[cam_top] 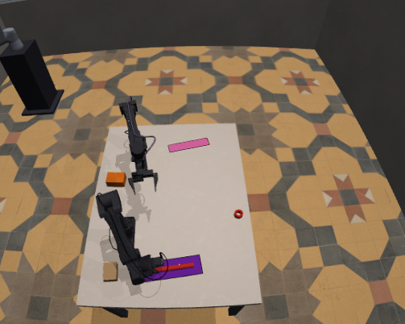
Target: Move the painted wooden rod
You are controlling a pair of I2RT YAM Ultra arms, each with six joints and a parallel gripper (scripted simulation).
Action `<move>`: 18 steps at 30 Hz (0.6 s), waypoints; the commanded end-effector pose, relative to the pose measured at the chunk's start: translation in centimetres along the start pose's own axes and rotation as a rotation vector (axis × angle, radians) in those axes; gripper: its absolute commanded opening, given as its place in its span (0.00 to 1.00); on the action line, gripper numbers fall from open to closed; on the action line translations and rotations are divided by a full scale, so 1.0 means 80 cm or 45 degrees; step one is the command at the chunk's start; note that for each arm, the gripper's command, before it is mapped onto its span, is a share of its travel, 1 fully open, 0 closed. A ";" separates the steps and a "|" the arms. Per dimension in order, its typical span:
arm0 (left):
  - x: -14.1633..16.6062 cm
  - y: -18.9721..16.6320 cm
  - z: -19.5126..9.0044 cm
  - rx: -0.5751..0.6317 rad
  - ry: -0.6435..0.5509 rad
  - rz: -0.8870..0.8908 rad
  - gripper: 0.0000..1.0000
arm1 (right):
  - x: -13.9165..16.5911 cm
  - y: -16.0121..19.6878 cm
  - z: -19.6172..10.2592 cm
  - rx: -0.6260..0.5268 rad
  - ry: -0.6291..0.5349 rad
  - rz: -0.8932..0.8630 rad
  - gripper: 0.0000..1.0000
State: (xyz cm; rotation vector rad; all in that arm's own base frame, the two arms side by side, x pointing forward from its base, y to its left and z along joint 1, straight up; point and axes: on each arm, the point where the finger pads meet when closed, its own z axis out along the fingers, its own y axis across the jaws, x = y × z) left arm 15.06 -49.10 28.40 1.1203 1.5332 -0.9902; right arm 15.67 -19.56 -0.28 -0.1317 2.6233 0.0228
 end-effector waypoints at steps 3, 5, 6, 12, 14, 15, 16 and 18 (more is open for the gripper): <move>-0.024 -0.005 -0.008 0.007 -0.066 -0.003 1.00 | -0.019 -0.004 -0.032 0.008 -0.016 -0.009 0.19; -0.024 -0.005 -0.008 0.007 -0.066 -0.003 1.00 | -0.030 -0.004 -0.052 0.009 -0.016 -0.008 0.19; -0.024 -0.005 -0.008 0.007 -0.066 -0.003 1.00 | -0.035 -0.004 -0.062 0.009 -0.016 -0.008 0.19; -0.024 -0.005 -0.008 0.007 -0.066 -0.003 1.00 | -0.047 -0.004 -0.083 0.009 -0.016 -0.008 0.19; -0.026 -0.006 -0.008 0.009 -0.074 -0.011 1.00 | -0.047 -0.004 -0.083 0.009 -0.016 -0.008 0.19; -0.026 -0.006 -0.008 0.009 -0.074 -0.011 1.00 | -0.047 -0.004 -0.083 0.009 -0.016 -0.008 0.19; -0.018 -0.009 -0.012 0.015 -0.036 -0.013 1.00 | -0.047 -0.004 -0.083 0.009 -0.016 -0.008 0.19; -0.009 0.002 -0.021 0.005 0.004 -0.011 1.00 | -0.047 -0.004 -0.083 0.009 -0.016 -0.008 0.19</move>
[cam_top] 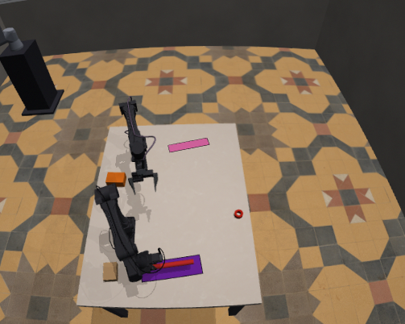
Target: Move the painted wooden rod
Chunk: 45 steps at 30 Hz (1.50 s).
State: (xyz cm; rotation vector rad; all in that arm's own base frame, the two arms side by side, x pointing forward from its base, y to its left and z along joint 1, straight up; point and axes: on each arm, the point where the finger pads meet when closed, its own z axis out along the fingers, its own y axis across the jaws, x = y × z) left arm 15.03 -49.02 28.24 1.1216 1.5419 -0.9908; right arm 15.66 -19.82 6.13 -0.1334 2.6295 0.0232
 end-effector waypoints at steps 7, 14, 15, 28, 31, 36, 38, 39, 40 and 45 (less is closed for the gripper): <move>-0.009 0.036 -0.105 -0.069 0.055 -0.023 1.00 | -0.008 0.000 -0.014 0.010 -0.024 -0.003 0.19; 0.021 0.066 -0.177 -0.161 0.123 -0.066 1.00 | -0.008 -0.001 -0.014 0.013 -0.025 -0.005 0.19; 0.019 0.068 -0.195 -0.177 0.106 -0.068 1.00 | -0.008 -0.001 -0.014 0.014 -0.025 -0.005 0.19; 0.094 0.082 -0.344 -0.387 0.068 -0.128 1.00 | -0.006 0.002 -0.008 -0.001 -0.021 0.005 0.19; 0.100 0.082 -0.352 -0.402 0.059 -0.130 1.00 | -0.008 0.001 -0.010 0.011 -0.024 0.014 0.19; 0.113 0.074 -0.388 -0.463 -0.048 -0.102 1.00 | -0.016 0.025 -0.001 0.036 -0.001 0.115 0.19; 0.117 0.074 -0.392 -0.475 -0.062 -0.099 1.00 | -0.024 0.048 0.003 0.050 0.008 0.158 0.19; 0.117 0.074 -0.393 -0.478 -0.066 -0.098 1.00 | -0.028 0.057 0.005 0.055 0.010 0.167 0.19; 0.118 0.074 -0.394 -0.481 -0.070 -0.097 1.00 | -0.032 0.066 0.007 0.060 0.012 0.172 0.19; 0.118 0.074 -0.395 -0.485 -0.078 -0.094 1.00 | -0.046 0.100 0.011 0.131 0.013 0.247 0.19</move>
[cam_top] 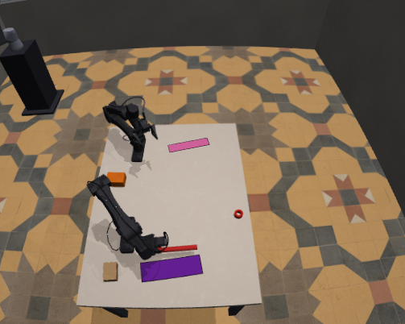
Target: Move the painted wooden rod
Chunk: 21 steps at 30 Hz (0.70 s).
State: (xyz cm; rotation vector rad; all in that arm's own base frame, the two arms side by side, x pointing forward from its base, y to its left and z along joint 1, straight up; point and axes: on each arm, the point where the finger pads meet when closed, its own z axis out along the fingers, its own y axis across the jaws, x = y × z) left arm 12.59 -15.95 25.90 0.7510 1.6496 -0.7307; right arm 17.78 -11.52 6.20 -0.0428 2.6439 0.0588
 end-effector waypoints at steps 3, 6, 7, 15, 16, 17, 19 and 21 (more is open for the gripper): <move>0.004 -0.001 -0.004 0.010 0.001 0.012 1.00 | -0.015 0.005 -0.004 0.152 -0.008 0.167 0.19; -0.001 -0.001 -0.005 0.010 -0.019 0.017 1.00 | -0.025 0.022 0.000 0.173 -0.016 0.176 0.19; -0.001 -0.001 -0.005 0.010 -0.019 0.017 1.00 | -0.028 0.026 0.001 0.184 -0.019 0.186 0.19; -0.001 -0.001 -0.005 0.010 -0.019 0.017 1.00 | -0.063 0.051 0.006 0.260 -0.063 0.278 0.19; -0.001 -0.001 -0.005 0.010 -0.019 0.017 1.00 | -0.065 0.055 0.009 0.262 -0.056 0.286 0.19; -0.001 -0.001 -0.005 0.010 -0.019 0.017 1.00 | -0.070 0.059 0.011 0.266 -0.058 0.294 0.19; -0.001 -0.001 -0.005 0.010 -0.019 0.017 1.00 | -0.075 0.065 0.013 0.269 -0.060 0.300 0.19; -0.001 -0.001 -0.005 0.010 -0.019 0.017 1.00 | -0.081 0.078 0.016 0.253 -0.062 0.275 0.19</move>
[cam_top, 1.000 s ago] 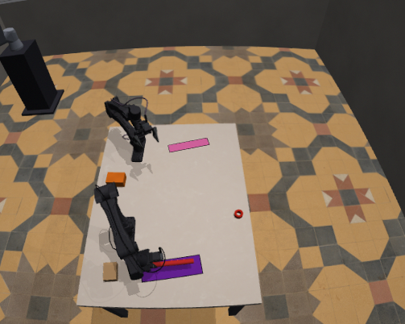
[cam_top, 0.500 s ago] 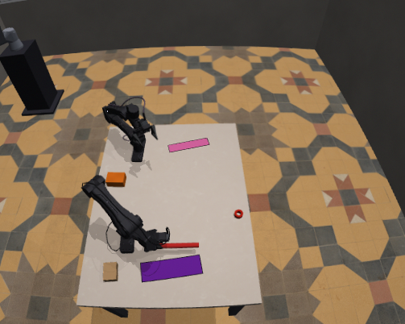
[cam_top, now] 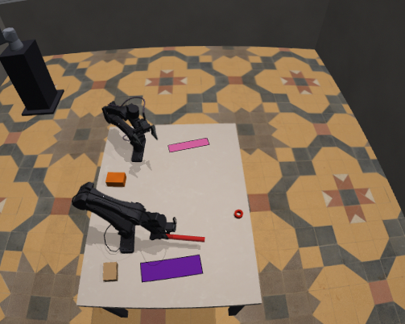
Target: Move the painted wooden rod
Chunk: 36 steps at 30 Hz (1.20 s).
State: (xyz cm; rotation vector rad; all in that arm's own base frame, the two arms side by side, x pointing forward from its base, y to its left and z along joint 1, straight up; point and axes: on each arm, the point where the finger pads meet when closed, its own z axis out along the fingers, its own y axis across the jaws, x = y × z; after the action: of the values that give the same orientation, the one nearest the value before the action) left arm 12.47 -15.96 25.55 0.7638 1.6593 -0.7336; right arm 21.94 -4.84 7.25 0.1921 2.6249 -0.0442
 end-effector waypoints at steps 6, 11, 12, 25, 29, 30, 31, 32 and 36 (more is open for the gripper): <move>-0.006 0.000 -0.005 0.000 -0.036 0.016 1.00 | -0.053 0.064 0.009 0.073 -0.043 0.047 0.19; -0.006 0.000 -0.005 0.000 -0.036 0.016 1.00 | -0.071 0.143 0.015 0.031 -0.038 -0.031 0.19; -0.006 0.000 -0.005 0.000 -0.036 0.016 1.00 | -0.073 0.162 0.016 0.020 -0.037 -0.053 0.19; -0.006 0.000 -0.005 0.000 -0.036 0.016 1.00 | -0.051 0.345 0.009 -0.082 -0.026 -0.301 0.19; -0.007 0.000 -0.004 -0.003 -0.032 0.007 1.00 | -0.059 0.352 0.006 -0.143 -0.058 -0.353 0.19; -0.007 0.000 -0.004 -0.003 -0.032 0.007 1.00 | -0.060 0.355 0.006 -0.163 -0.065 -0.392 0.19; -0.007 0.000 -0.004 -0.003 -0.032 0.007 1.00 | -0.059 0.360 0.005 -0.199 -0.066 -0.447 0.19; -0.007 0.000 -0.004 -0.003 -0.032 0.007 1.00 | -0.059 0.360 0.005 -0.199 -0.066 -0.447 0.19; -0.007 0.000 -0.004 -0.003 -0.032 0.007 1.00 | -0.054 0.362 0.006 -0.281 -0.082 -0.641 0.19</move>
State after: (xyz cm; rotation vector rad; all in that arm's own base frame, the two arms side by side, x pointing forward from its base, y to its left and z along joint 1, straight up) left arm 12.45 -15.97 25.55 0.7648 1.6589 -0.7346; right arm 29.40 22.61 7.52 -0.3719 2.6130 -0.0077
